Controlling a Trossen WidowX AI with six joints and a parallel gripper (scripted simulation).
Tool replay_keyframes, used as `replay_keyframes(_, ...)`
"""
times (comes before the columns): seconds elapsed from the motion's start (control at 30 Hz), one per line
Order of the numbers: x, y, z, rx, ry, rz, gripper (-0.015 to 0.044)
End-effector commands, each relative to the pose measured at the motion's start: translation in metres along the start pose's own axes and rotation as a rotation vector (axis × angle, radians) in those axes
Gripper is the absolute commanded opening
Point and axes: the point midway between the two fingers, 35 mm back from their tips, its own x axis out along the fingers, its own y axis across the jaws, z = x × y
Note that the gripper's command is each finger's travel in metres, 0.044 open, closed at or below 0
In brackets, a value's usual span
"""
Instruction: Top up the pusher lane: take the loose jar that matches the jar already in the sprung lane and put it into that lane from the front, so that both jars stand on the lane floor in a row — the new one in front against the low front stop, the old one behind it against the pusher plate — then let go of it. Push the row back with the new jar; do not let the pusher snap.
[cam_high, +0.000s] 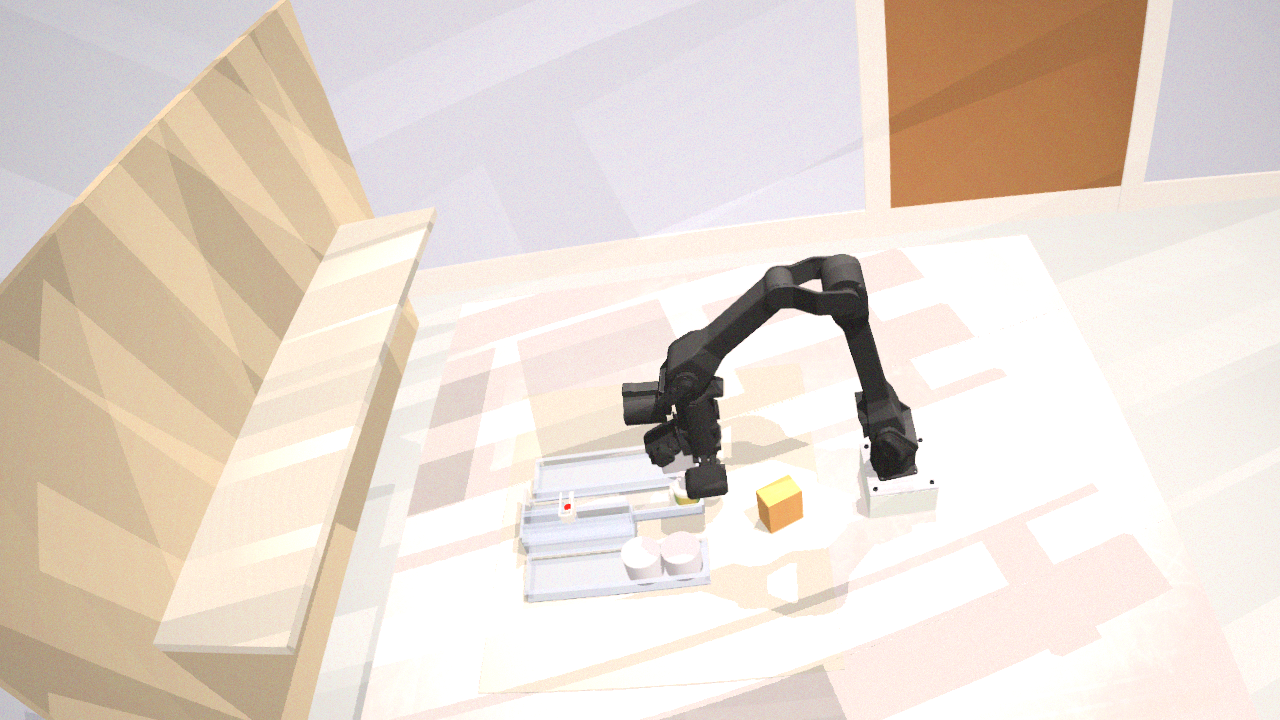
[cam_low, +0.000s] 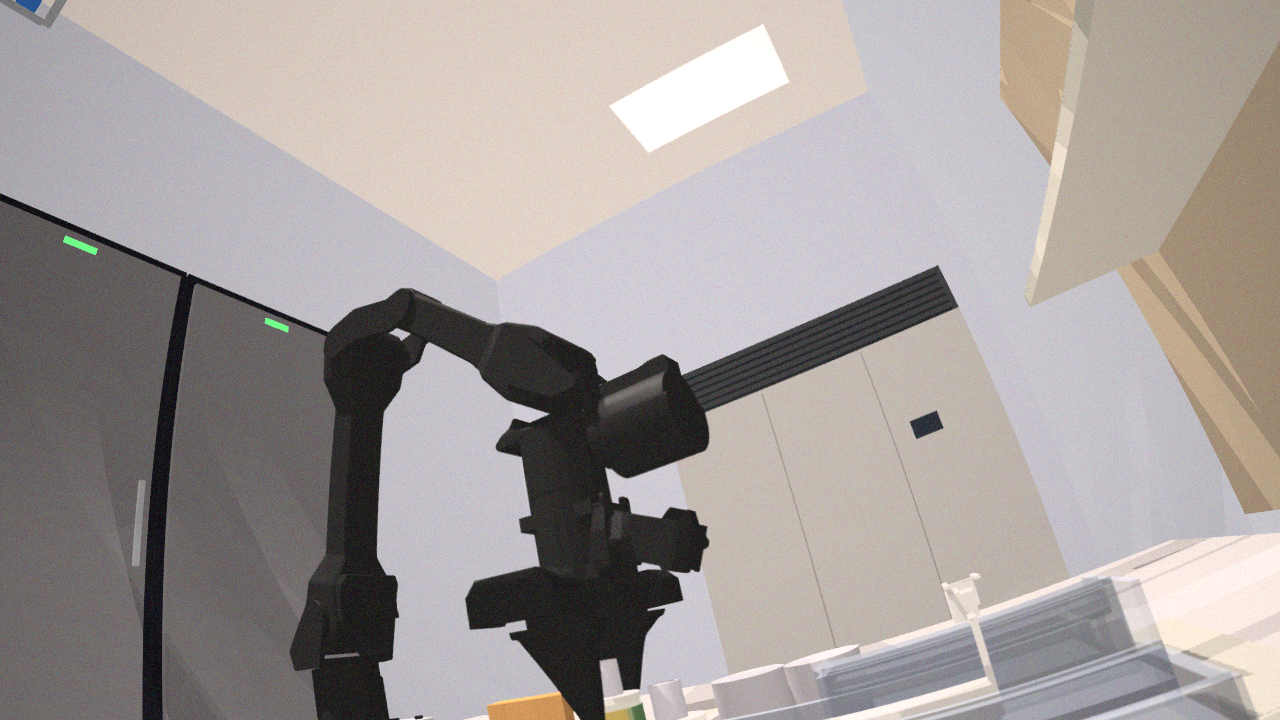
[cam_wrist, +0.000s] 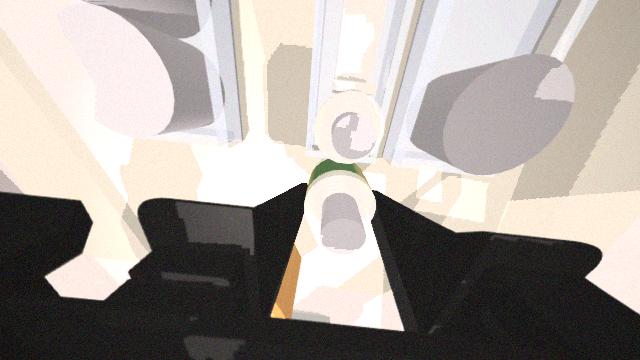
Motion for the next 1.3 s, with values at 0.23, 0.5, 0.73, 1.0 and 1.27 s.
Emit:
replay_keyframes(0.23, 0.000, -0.001, 0.007, 0.005, -0.009, -0.005, 0.0000)
replay_keyframes(0.5, 0.000, -0.001, 0.010, 0.005, -0.009, -0.005, 0.0000)
replay_keyframes(0.73, 0.000, -0.001, 0.013, 0.005, -0.009, -0.005, 0.0000)
replay_keyframes(1.0, 0.000, -0.001, 0.016, 0.005, -0.009, -0.005, 0.0000)
replay_keyframes(1.27, -0.001, -0.001, 0.019, 0.005, -0.009, -0.005, 0.0000)
